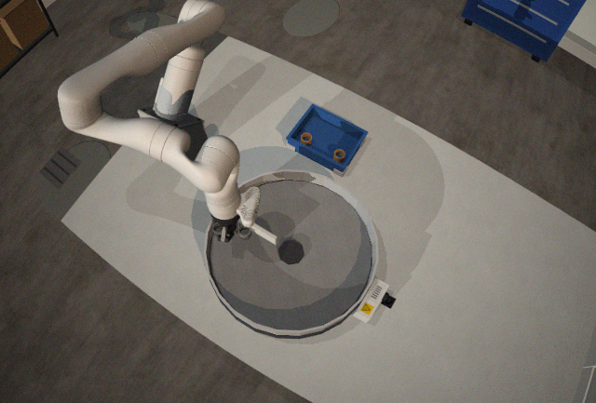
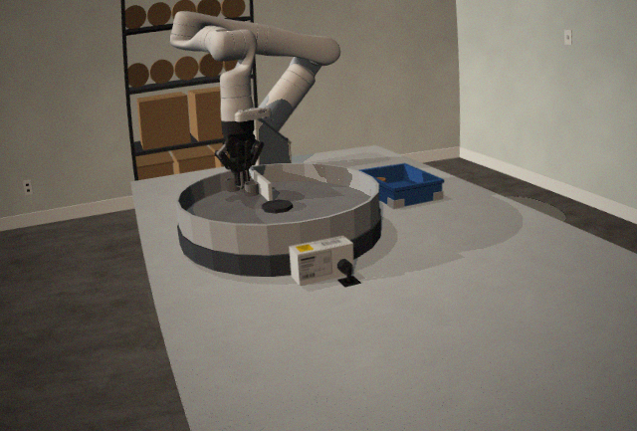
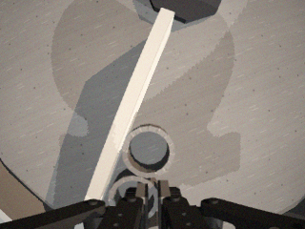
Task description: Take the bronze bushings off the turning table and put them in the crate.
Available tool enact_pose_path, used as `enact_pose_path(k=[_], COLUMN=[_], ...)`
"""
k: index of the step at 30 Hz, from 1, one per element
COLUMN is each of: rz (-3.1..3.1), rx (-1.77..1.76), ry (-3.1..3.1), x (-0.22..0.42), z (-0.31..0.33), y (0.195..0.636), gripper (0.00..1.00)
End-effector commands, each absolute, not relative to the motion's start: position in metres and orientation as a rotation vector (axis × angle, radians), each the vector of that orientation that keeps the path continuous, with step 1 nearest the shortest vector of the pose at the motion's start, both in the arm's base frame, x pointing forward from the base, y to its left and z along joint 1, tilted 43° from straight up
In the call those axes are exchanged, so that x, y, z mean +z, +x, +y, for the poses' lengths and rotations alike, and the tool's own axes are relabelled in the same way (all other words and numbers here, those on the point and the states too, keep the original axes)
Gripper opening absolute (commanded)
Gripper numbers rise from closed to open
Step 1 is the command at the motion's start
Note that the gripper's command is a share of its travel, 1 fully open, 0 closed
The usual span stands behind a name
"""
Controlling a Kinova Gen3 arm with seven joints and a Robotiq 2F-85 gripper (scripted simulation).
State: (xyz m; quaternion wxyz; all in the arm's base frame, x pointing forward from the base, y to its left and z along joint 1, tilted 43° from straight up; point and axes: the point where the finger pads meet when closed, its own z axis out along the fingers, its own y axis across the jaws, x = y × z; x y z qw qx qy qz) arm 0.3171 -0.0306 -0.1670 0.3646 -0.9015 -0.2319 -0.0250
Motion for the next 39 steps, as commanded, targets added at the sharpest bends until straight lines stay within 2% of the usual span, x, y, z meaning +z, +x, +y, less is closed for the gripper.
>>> enact_pose_path(k=[1,39], rz=[-0.596,-0.596], rx=[-0.066,-0.065], ry=[-2.320,-2.320], x=[-0.167,-0.155], z=[-0.031,-0.042], y=[0.318,0.319], gripper=[0.00,0.00])
